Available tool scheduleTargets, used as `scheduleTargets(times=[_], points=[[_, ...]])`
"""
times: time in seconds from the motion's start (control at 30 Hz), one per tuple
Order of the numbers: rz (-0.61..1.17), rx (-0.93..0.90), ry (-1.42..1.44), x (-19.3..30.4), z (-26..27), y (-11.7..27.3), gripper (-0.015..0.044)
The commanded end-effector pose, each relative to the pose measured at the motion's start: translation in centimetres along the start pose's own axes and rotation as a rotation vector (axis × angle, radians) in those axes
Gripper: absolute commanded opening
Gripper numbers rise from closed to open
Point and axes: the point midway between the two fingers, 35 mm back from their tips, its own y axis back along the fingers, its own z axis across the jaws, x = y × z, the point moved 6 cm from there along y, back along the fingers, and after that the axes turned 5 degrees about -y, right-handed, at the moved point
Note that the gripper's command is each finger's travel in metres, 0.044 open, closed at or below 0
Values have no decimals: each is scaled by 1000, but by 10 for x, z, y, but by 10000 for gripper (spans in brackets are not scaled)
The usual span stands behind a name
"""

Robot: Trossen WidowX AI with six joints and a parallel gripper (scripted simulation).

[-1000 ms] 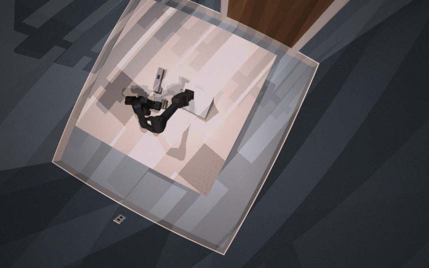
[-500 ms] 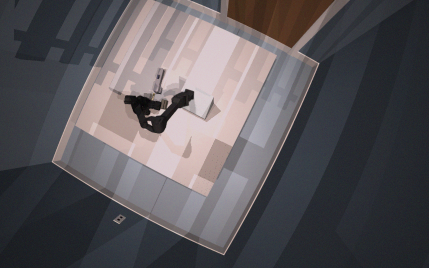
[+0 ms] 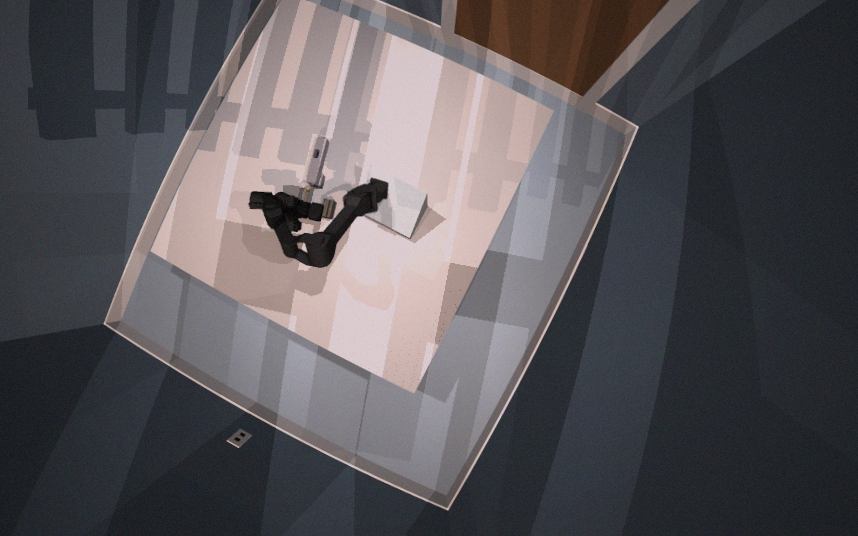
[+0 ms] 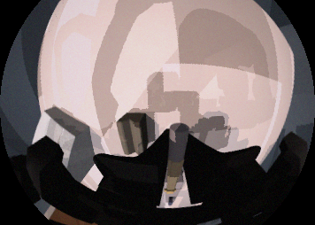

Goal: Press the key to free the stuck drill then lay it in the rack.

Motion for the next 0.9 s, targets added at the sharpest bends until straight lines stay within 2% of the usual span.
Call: scheduleTargets(times=[0.0,0.87], points=[[-2,-2,-4,-1,7,-1,0],[-2,-3,-6,-9,52,-4,0]])
